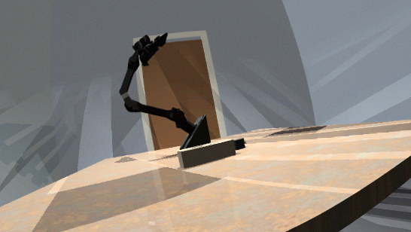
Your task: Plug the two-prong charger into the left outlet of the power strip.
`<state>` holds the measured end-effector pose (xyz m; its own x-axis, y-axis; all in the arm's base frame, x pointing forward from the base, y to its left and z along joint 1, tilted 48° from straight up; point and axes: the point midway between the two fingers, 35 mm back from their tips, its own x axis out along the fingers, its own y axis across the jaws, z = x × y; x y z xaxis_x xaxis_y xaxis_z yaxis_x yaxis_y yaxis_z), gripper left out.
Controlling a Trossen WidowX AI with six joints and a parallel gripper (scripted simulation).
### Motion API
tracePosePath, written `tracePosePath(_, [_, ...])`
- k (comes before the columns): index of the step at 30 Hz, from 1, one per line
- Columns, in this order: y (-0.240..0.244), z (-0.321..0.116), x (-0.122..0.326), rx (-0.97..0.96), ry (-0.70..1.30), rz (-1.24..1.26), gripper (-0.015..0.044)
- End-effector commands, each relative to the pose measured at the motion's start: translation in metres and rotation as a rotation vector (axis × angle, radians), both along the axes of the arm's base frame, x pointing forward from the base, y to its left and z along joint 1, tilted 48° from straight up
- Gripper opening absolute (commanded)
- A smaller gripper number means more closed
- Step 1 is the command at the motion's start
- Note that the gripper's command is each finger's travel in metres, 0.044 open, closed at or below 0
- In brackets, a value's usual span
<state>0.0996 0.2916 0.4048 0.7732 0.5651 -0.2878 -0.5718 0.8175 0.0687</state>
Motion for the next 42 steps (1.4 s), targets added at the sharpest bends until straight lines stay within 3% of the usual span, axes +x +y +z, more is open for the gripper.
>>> tracePosePath(1, [0.009,-0.016,0.009,-0.080,-0.023,-0.015,0.0440])
tracePosePath(15, [0.020,-0.066,0.052,-0.372,-0.077,-0.073,0.0440])
tracePosePath(42, [0.025,-0.201,0.129,-1.058,-0.031,-0.028,0.0440])
